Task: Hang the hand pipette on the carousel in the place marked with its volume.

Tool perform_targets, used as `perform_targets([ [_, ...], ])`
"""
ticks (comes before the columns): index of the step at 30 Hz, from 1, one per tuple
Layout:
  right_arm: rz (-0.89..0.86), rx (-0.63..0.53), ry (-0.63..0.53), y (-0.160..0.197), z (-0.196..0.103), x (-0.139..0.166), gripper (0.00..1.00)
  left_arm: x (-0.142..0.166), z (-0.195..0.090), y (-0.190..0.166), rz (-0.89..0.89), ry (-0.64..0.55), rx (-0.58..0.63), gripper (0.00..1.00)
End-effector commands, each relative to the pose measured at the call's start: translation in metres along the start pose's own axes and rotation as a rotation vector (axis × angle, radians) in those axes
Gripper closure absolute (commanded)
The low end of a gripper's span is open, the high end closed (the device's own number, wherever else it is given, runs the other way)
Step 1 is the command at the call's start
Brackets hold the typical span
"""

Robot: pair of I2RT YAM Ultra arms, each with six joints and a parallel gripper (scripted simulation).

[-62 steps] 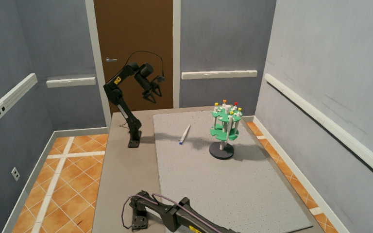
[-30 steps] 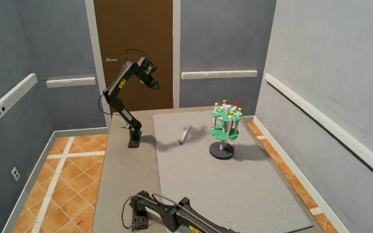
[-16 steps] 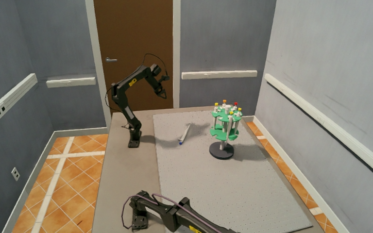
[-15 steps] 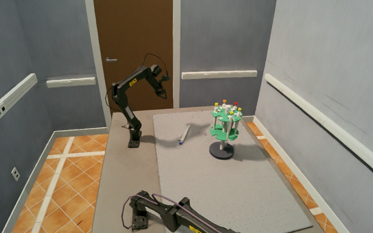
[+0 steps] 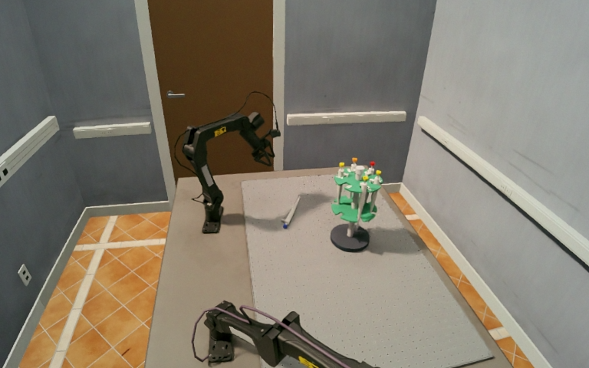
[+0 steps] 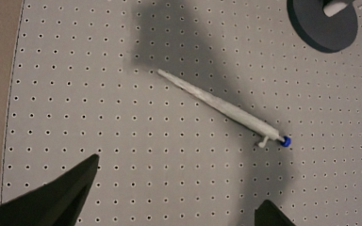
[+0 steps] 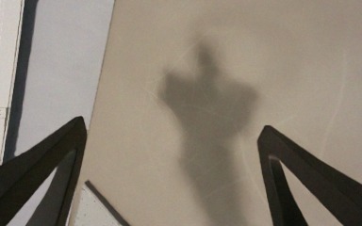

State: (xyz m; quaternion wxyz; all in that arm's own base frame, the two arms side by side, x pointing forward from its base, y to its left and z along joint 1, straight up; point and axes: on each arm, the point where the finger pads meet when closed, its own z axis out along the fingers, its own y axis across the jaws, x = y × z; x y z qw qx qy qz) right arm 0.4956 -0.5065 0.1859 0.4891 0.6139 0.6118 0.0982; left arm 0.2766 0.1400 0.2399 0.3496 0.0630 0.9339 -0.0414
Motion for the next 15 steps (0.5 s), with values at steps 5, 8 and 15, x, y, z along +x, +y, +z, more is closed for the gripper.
perform_targets([
  [5, -0.02, 0.133, 0.166, 0.015, -0.008, -0.015, 0.0, -0.015, -0.004, -0.001, 0.082, -0.072, 0.02, 0.0],
  [8, -0.02, 0.133, 0.166, 0.015, -0.008, -0.015, 0.0, -0.015, -0.004, -0.001, 0.082, -0.072, 0.02, 0.0],
  [15, -0.064, 0.003, -0.028, 0.03, -0.045, -0.018, 0.0, -0.015, -0.004, -0.001, 0.082, -0.072, 0.02, 0.0],
])
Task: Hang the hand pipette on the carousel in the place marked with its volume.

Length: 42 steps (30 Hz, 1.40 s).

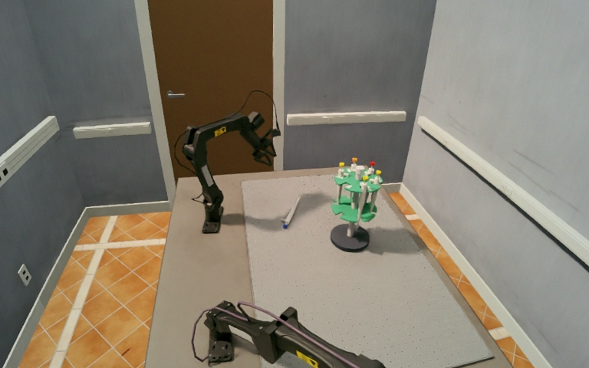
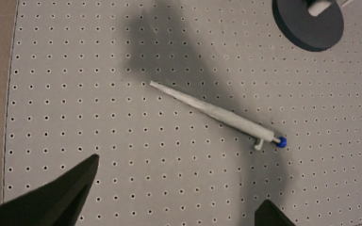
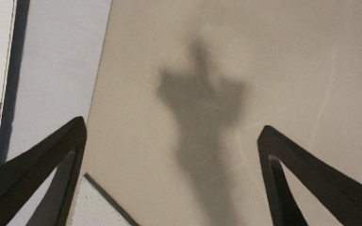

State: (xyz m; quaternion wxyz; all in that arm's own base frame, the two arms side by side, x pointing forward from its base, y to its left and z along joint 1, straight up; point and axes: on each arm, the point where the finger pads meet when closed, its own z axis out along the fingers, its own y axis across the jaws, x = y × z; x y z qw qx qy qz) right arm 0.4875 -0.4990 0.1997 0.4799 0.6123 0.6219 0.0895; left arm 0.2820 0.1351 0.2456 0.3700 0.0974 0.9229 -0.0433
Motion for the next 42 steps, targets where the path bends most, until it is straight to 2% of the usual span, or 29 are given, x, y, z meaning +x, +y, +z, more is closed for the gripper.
perform_targets([
  [1, -0.084, -0.024, -0.051, 0.038, -0.044, -0.02, 0.0, -0.007, -0.004, 0.003, 0.017, -0.029, -0.007, 0.0],
  [3, -0.084, -0.024, -0.051, 0.038, -0.044, -0.02, 0.0, -0.007, -0.004, 0.003, 0.017, -0.029, -0.007, 0.0],
  [7, -0.15, 0.01, -0.042, 0.047, -0.072, -0.02, 0.0, -0.007, -0.004, 0.003, 0.017, -0.029, -0.007, 0.0],
  [8, -0.142, 0.038, -0.012, 0.036, -0.07, -0.012, 0.0, -0.007, -0.004, 0.003, 0.017, -0.029, -0.007, 0.0],
  [15, -0.191, 0.057, -0.019, 0.048, -0.12, -0.017, 0.0, -0.007, -0.004, 0.003, 0.017, -0.029, -0.007, 0.0],
  [18, -0.24, 0.09, 0.006, 0.05, -0.141, -0.01, 0.0, -0.007, -0.004, 0.003, 0.017, -0.029, -0.007, 0.0],
  [20, -0.24, 0.09, 0.006, 0.05, -0.141, -0.01, 0.0, -0.007, -0.004, 0.003, 0.017, -0.029, -0.007, 0.0],
  [22, -0.29, 0.115, 0.017, 0.051, -0.156, -0.008, 0.0, -0.007, -0.004, 0.003, 0.017, -0.029, -0.007, 0.0],
  [27, -0.29, 0.103, -0.007, 0.056, -0.192, -0.011, 0.0, -0.007, -0.004, 0.003, 0.017, -0.029, -0.007, 0.0],
  [29, -0.339, 0.14, 0.03, 0.054, -0.206, -0.001, 0.0, -0.007, -0.004, 0.003, 0.017, -0.029, -0.007, 0.0],
  [32, -0.34, 0.129, 0.005, 0.055, -0.227, -0.004, 0.0, -0.007, -0.004, 0.003, 0.017, -0.029, -0.007, 0.0],
  [35, -0.389, 0.165, 0.044, 0.052, -0.249, 0.009, 0.0, -0.007, -0.004, 0.003, 0.017, -0.029, -0.007, 0.0],
  [37, -0.389, 0.165, 0.044, 0.052, -0.249, 0.009, 0.0, -0.007, -0.004, 0.003, 0.017, -0.029, -0.007, 0.0],
  [42, -0.437, 0.191, 0.057, 0.046, -0.283, 0.018, 0.0, -0.007, -0.004, 0.003, 0.017, -0.029, -0.007, 0.0],
])
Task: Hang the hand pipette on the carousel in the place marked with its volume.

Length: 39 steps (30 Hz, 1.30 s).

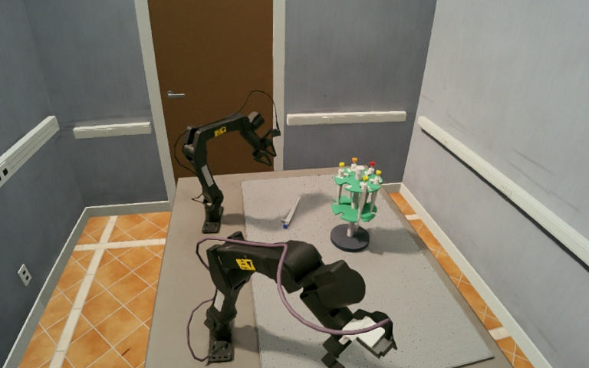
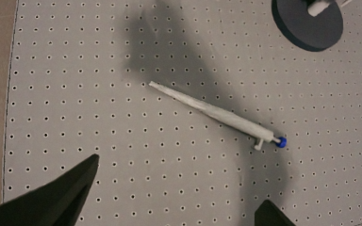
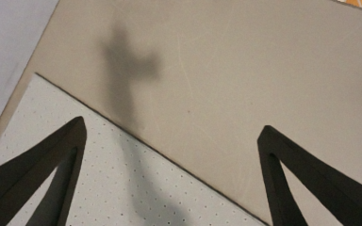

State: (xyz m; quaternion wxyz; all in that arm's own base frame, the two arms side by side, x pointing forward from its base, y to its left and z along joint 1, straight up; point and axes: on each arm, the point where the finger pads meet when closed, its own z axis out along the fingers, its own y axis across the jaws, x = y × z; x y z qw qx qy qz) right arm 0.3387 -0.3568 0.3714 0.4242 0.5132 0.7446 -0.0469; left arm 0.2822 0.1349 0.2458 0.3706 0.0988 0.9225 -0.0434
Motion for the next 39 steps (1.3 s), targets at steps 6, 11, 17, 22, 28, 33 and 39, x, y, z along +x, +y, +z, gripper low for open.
perform_targets([
  [6, -0.089, 0.045, 0.036, -0.013, -0.058, 0.034, 0.0, -0.007, -0.004, 0.004, 0.014, -0.027, -0.008, 0.0],
  [11, -0.145, 0.06, 0.056, -0.016, -0.082, 0.051, 0.0, -0.007, -0.004, 0.004, 0.014, -0.027, -0.008, 0.0],
  [17, -0.195, 0.081, 0.075, -0.026, -0.111, 0.071, 0.0, -0.007, -0.004, 0.004, 0.014, -0.027, -0.008, 0.0],
  [22, -0.249, 0.097, 0.096, -0.034, -0.138, 0.093, 0.0, -0.007, -0.004, 0.004, 0.014, -0.027, -0.008, 0.0],
  [28, -0.302, 0.114, 0.117, -0.044, -0.164, 0.117, 0.0, -0.007, -0.004, 0.004, 0.014, -0.027, -0.008, 0.0],
  [33, -0.354, 0.131, 0.139, -0.053, -0.183, 0.138, 0.0, -0.007, -0.004, 0.004, 0.014, -0.027, -0.008, 0.0],
  [39, -0.407, 0.146, 0.163, -0.067, -0.209, 0.17, 0.0, -0.007, -0.004, 0.004, 0.014, -0.027, -0.008, 0.0],
])
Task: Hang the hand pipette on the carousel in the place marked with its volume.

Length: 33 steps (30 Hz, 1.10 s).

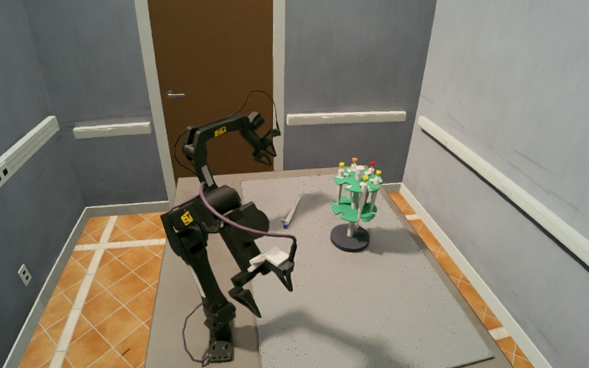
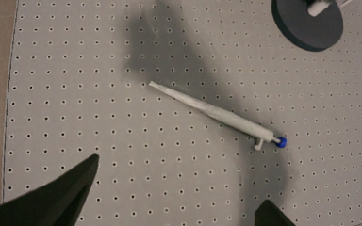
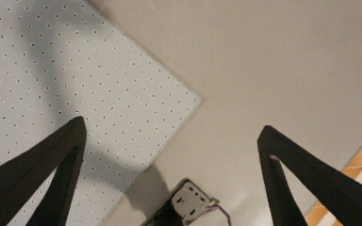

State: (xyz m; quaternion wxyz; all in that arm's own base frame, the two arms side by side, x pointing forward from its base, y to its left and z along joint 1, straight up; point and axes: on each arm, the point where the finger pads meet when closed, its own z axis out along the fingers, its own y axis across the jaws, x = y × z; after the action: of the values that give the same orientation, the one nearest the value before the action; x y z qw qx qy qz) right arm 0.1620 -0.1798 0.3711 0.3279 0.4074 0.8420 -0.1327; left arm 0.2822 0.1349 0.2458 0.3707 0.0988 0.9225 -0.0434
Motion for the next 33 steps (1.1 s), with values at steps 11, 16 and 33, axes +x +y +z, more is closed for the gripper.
perform_targets([
  [11, -0.235, -0.141, 0.055, 0.042, -0.008, 0.044, 0.0, -0.007, -0.004, 0.004, 0.014, -0.027, -0.008, 0.0],
  [16, -0.376, -0.256, 0.077, 0.071, 0.014, 0.046, 0.0, -0.007, -0.004, 0.004, 0.014, -0.027, -0.008, 0.0],
  [33, -0.762, -0.628, 0.066, 0.141, 0.09, 0.061, 0.0, -0.007, -0.004, 0.004, 0.014, -0.027, -0.008, 0.0],
])
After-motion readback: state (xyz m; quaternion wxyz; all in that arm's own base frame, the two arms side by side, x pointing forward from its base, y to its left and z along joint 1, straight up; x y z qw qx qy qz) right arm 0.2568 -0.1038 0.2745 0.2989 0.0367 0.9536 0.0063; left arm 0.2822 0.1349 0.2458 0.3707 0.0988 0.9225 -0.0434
